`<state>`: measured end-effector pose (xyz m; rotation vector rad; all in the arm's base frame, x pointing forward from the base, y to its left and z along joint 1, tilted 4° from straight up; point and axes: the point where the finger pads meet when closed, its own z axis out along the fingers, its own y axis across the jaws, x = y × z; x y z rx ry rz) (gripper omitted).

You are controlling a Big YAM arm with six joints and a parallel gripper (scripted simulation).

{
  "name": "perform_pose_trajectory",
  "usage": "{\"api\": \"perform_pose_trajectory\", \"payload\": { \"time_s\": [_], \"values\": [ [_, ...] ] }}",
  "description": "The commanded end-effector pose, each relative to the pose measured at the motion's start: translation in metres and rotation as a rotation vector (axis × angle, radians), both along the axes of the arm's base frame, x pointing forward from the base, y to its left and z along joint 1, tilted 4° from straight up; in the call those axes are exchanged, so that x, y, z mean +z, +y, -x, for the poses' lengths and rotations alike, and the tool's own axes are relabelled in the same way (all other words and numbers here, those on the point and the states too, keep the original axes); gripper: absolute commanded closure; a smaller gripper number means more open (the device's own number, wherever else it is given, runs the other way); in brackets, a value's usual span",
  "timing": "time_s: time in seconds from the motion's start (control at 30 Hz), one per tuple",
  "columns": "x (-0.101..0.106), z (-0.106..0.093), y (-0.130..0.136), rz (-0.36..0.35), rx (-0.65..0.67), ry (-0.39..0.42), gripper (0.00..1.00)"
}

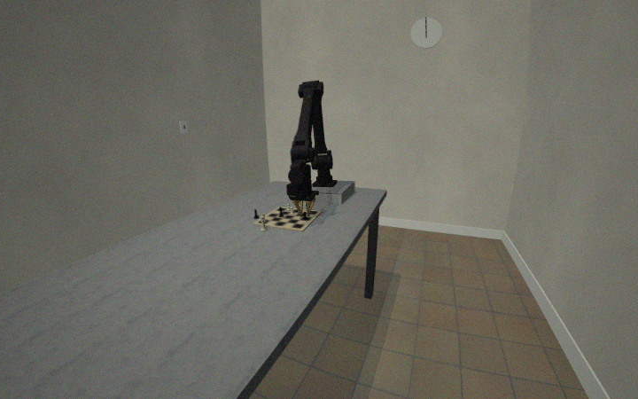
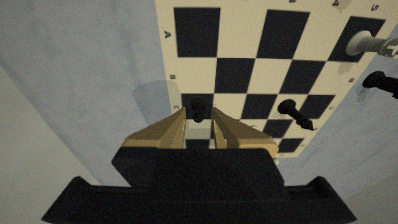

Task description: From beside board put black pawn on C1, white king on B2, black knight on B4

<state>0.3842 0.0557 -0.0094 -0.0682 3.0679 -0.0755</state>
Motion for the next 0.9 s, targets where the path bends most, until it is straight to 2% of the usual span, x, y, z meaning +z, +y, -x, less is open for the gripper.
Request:
{"api": "perform_pose_trajectory", "payload": {
  "time_s": [0.0,0.1,0.17,0.33,0.73,0.87],
  "values": [
    [-0.003,-0.004,-0.001,0.001,0.009,0.0,0.68],
    [0.003,-0.007,0.0,0.002,0.011,0.002,0.68],
    [0.028,-0.022,0.004,-0.008,0.011,-0.055,0.68],
    [0.039,-0.022,0.007,-0.009,0.012,-0.058,0.68],
    [0.104,-0.016,0.012,-0.012,0.003,-0.064,0.68],
    [0.111,-0.015,0.012,-0.012,0.004,-0.065,0.68]
  ]
}}
